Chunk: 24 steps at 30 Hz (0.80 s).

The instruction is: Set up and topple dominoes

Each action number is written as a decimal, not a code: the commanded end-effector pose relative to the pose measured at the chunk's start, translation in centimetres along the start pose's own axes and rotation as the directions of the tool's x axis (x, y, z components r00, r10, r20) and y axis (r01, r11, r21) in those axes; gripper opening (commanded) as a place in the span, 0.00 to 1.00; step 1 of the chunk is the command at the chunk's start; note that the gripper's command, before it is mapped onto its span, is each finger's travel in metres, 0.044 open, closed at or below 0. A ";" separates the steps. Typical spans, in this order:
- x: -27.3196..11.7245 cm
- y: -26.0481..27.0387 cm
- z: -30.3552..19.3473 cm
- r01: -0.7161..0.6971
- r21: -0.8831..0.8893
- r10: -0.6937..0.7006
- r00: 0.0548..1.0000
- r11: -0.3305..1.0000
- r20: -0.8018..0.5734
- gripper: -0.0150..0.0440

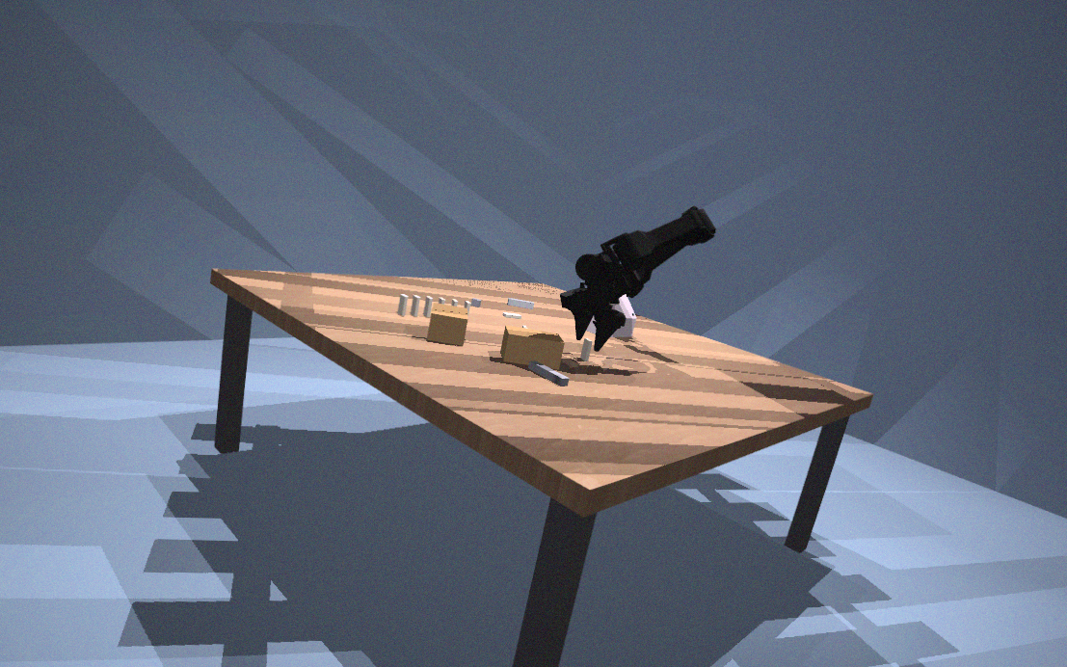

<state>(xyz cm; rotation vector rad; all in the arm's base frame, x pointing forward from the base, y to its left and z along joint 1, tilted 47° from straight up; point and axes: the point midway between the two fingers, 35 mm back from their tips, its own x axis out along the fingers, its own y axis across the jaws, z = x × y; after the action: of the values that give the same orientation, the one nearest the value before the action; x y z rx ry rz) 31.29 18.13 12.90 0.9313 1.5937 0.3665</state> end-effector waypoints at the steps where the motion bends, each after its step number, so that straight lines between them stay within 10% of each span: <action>1: 0.9 -0.2 -0.2 0.007 0.005 -0.007 1.000 1.000 -0.006 1.00; 4: 1.2 -0.2 -0.2 0.007 0.005 -0.007 1.000 1.000 -0.007 1.00; 17: 1.2 -0.2 -0.2 0.007 0.005 -0.007 1.000 1.000 -0.007 0.44; 24: 1.2 -0.2 -0.2 0.007 0.005 -0.007 1.000 1.000 -0.007 0.44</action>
<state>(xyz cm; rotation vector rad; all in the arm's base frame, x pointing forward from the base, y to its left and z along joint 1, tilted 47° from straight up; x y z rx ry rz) 31.08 18.89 12.13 0.9297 1.6020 0.3663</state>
